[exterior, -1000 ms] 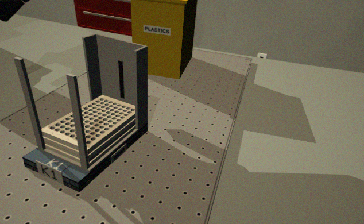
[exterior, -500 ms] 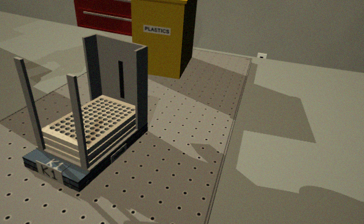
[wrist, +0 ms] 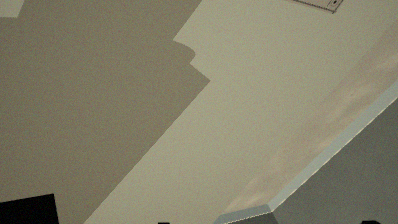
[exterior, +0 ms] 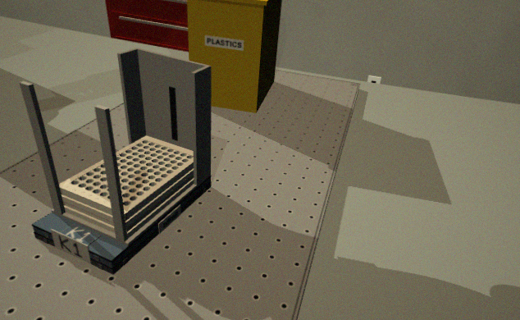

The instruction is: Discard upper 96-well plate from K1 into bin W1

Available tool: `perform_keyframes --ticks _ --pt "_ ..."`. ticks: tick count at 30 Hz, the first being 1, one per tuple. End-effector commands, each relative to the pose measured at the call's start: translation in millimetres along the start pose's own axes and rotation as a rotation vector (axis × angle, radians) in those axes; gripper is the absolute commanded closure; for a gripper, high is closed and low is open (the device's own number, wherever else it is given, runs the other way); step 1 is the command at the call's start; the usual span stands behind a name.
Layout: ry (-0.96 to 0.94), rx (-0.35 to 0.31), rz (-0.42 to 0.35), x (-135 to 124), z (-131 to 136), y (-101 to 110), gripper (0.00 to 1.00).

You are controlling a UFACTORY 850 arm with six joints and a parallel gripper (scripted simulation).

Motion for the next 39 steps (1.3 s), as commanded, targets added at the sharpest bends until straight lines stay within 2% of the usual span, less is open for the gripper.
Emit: perform_keyframes --ticks 1,6,8,23,25,39 --pt "-0.094 0.065 -0.001 1 -1 4 0.0" --pt "-0.234 0.155 0.003 3 0 9 0.0" --pt "-0.234 0.155 0.003 3 0 9 0.0" --pt "-0.658 0.417 0.039 25 13 39 0.0" --pt "-0.658 0.417 0.039 25 13 39 0.0" --pt "-1.058 0.652 0.096 47 45 70 0.0"
Point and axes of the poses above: the point where the finger pads meet when closed, its own y axis back along the fingers, its own z axis across the jaws, x = y × z, the point moved 3 cm from there along y, back along the fingers, and after that the axes turned 7 degrees about y, right-handed, at the moved point
